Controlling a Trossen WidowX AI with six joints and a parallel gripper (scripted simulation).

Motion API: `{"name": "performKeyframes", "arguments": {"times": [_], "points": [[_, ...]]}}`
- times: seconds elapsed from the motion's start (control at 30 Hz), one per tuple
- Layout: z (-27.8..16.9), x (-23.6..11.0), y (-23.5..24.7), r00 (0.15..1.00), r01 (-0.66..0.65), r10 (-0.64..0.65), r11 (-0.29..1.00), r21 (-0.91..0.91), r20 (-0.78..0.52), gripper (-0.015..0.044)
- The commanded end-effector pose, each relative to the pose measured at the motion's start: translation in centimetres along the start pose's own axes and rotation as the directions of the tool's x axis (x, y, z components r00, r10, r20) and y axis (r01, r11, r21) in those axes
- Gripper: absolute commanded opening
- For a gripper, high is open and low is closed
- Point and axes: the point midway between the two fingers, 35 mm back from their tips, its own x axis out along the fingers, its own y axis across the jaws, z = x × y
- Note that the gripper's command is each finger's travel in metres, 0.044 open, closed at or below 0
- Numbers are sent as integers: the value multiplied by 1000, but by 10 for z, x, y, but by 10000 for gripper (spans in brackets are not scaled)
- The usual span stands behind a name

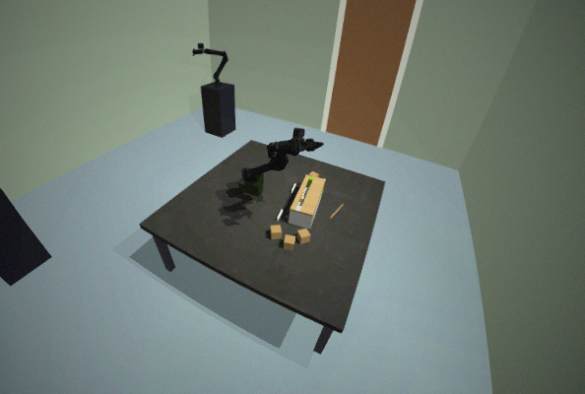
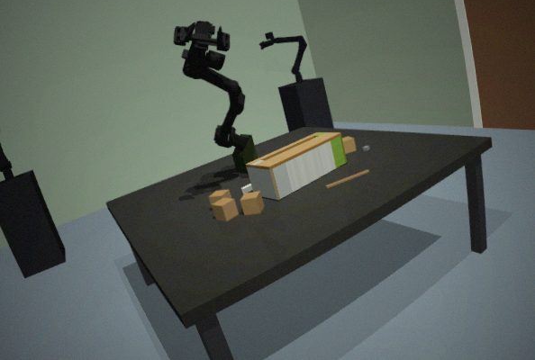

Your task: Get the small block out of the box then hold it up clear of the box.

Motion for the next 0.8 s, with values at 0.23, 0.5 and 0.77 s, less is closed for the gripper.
{"name": "performKeyframes", "arguments": {"times": [0.23, 0.5, 0.77], "points": [[60, -32, -50, 977, 124, -135, 989, 79, 166, 400], [72, -85, -134, 913, 312, -355, 925, 215, 202, 400], [103, -133, -179, 829, 383, -477, 865, 326, 292, 400]]}}
